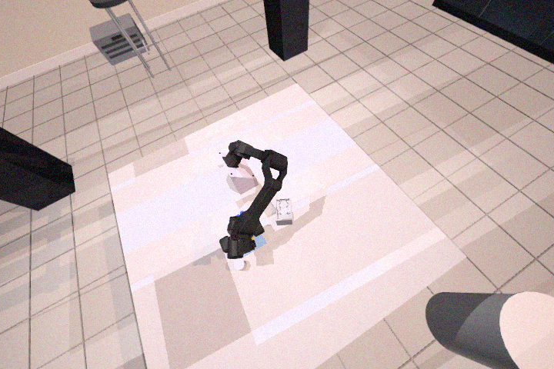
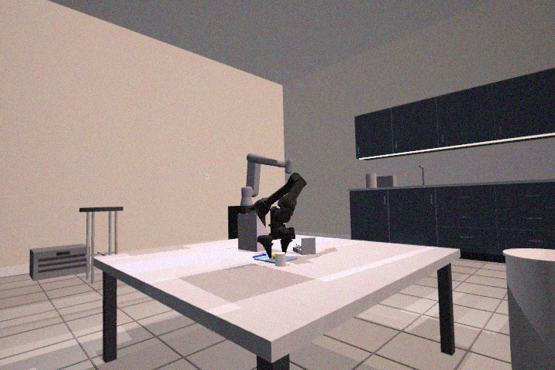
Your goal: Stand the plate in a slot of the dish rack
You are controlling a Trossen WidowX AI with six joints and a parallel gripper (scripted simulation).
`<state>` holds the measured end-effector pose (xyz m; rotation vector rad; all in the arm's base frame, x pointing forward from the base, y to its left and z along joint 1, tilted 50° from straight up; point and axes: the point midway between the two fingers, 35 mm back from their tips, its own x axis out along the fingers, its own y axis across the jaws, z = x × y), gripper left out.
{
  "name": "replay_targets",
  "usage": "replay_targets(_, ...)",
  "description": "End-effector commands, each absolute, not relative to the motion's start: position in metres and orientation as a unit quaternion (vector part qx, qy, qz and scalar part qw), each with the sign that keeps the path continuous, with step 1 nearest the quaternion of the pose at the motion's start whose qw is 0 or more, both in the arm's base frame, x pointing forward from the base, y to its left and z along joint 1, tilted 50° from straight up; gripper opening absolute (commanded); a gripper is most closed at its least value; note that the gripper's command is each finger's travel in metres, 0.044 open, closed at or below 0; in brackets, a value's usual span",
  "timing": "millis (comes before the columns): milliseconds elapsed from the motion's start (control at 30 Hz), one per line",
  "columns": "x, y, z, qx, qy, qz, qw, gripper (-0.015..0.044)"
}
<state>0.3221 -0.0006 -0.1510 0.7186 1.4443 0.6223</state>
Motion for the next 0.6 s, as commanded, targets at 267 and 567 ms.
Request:
replay_targets(267,0.3217,0.0042,-0.1544,0.32,0.634,0.274,0.648,0.037)
replay_targets(567,0.3217,0.0042,-0.1544,0.32,0.634,0.274,0.648,0.0323)
